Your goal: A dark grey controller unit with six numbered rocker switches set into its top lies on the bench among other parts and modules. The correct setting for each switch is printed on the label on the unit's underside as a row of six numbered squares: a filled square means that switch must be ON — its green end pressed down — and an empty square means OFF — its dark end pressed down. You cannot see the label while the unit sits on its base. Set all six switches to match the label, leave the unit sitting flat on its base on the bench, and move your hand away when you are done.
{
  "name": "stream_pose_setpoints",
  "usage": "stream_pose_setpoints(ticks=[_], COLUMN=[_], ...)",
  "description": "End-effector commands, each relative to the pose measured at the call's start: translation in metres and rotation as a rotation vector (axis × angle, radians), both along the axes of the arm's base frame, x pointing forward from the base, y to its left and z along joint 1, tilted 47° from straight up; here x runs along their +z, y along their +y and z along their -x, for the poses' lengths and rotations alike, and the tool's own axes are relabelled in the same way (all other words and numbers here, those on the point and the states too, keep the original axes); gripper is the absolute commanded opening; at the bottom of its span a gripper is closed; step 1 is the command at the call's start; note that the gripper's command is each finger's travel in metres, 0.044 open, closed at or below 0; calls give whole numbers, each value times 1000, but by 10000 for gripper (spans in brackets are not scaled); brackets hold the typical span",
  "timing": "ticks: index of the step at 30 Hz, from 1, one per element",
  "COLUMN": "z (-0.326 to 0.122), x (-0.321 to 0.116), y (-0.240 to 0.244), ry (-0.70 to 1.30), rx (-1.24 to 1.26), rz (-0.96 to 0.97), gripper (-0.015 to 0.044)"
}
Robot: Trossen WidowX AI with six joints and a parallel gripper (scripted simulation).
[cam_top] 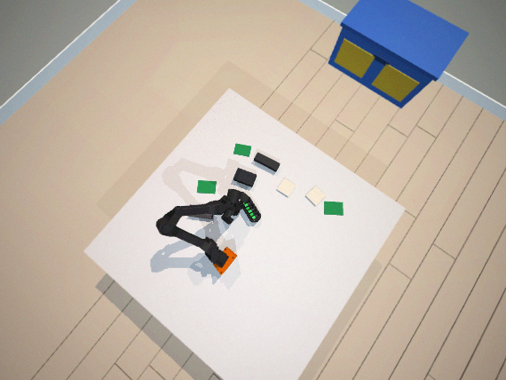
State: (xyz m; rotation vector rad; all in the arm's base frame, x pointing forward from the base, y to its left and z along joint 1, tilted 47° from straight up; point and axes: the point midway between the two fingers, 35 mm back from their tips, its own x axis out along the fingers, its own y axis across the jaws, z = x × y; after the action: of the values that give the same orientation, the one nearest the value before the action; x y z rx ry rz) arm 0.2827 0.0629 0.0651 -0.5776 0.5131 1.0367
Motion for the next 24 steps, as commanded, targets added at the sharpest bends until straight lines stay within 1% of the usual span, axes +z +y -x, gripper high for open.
stream_pose_setpoints(ticks=[1, 18, 21, 24], z=[-7, -22, -5, 27], x=[-2, -3, 7, 21], y=[-2, -5, -12, -25], ry=[1, 0, 0, 5], rx=[1, 1, 0, 2], rz=[6, 6, 4, 9], gripper=[0, 0, 0, 0])
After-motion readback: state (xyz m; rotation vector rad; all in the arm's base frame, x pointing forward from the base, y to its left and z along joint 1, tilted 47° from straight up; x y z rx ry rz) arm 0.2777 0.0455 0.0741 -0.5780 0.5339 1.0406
